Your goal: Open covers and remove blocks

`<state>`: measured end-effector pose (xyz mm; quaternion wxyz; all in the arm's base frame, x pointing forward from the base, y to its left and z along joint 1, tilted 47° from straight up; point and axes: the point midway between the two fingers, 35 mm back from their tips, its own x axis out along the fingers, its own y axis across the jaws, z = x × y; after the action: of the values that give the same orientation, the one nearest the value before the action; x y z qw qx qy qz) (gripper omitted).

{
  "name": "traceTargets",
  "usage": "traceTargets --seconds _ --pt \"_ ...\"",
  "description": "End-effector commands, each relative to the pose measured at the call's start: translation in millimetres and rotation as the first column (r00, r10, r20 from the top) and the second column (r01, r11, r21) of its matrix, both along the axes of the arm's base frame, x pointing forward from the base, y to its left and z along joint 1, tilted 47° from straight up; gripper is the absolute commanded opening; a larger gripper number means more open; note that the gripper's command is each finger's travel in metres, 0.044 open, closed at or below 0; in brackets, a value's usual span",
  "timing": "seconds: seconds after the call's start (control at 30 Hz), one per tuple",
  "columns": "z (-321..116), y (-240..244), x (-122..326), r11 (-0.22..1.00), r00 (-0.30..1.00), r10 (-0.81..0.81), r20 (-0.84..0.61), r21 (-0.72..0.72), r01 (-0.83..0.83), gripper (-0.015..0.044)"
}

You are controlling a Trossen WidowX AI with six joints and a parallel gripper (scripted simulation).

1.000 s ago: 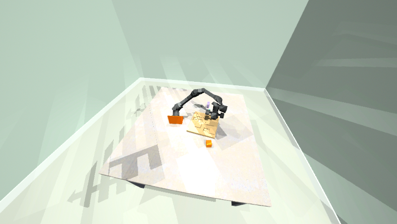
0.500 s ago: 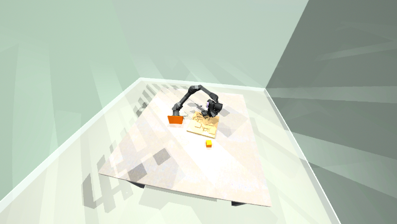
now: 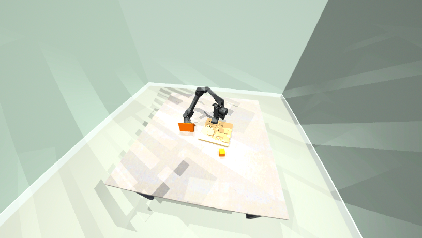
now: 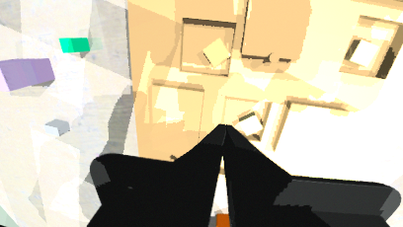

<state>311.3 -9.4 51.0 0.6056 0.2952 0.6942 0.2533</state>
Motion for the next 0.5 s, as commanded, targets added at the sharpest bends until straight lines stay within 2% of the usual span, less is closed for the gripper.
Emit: traceTargets --seconds 0.0,0.13,0.3,0.37,0.47 --pt "2.1 -0.5 -20.9 0.986 0.972 0.162 0.172 0.004 -0.165 0.0000" --pt "3.5 1.7 -43.6 0.939 0.876 0.327 0.354 -0.020 -0.342 0.0000" --pt "3.8 6.0 -72.4 0.840 0.673 0.492 0.552 -0.096 -0.535 0.0000" --pt "3.0 7.1 -78.9 0.807 0.606 0.526 0.597 -0.124 -0.578 0.0000" --pt "2.8 7.1 -79.5 0.802 0.597 0.530 0.602 -0.127 -0.583 0.0000"
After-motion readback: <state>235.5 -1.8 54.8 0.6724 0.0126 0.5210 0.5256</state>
